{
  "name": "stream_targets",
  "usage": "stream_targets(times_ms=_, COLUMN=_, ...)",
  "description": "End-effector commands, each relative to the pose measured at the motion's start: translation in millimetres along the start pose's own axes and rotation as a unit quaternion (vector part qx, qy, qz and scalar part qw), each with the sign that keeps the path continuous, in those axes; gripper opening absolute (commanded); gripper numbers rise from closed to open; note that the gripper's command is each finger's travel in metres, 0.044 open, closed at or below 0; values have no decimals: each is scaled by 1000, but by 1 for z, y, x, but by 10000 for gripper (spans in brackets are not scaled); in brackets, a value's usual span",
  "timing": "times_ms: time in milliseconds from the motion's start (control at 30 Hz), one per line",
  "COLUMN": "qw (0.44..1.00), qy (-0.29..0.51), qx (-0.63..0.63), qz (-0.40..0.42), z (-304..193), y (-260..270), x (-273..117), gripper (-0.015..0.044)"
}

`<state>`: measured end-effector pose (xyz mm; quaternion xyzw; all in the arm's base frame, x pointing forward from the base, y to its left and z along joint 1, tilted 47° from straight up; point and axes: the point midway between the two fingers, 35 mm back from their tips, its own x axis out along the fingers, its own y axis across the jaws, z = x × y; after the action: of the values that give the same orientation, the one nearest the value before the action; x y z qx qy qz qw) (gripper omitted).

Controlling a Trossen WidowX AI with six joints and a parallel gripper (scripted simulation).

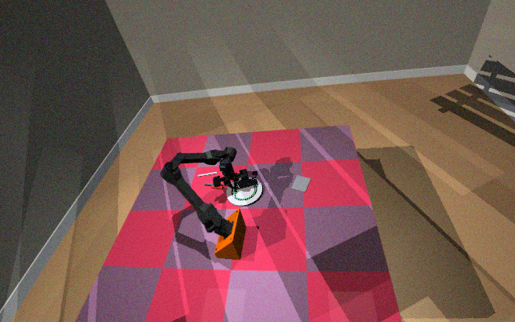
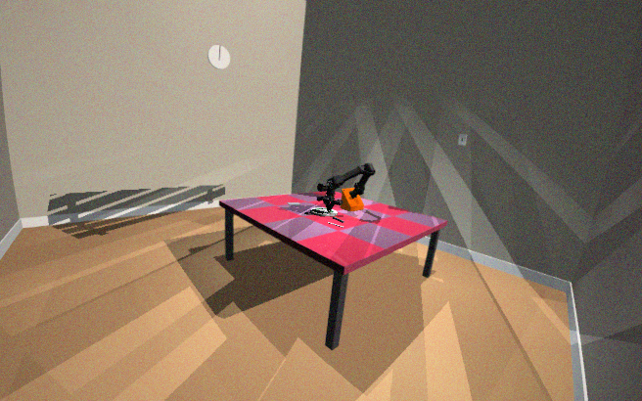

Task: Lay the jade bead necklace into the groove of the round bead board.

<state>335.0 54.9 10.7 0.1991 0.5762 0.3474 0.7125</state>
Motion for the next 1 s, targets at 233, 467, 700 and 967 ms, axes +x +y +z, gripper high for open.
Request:
stream_targets(times_ms=233, qw=1000, qy=-2, qx=0, qz=1, z=1, y=7, x=-1, gripper=0)
stream_targets(times_ms=467, qw=1000, qy=-2, qx=-3, qz=-1, z=2, y=6, x=2, gripper=53)
stream_targets(times_ms=700, qw=1000, qy=-2, qx=-3, qz=-1, z=2, y=6, x=2, gripper=236)
stream_targets(times_ms=967, qw=1000, qy=0, qx=0, qz=0, z=0, y=7, x=1, gripper=440)
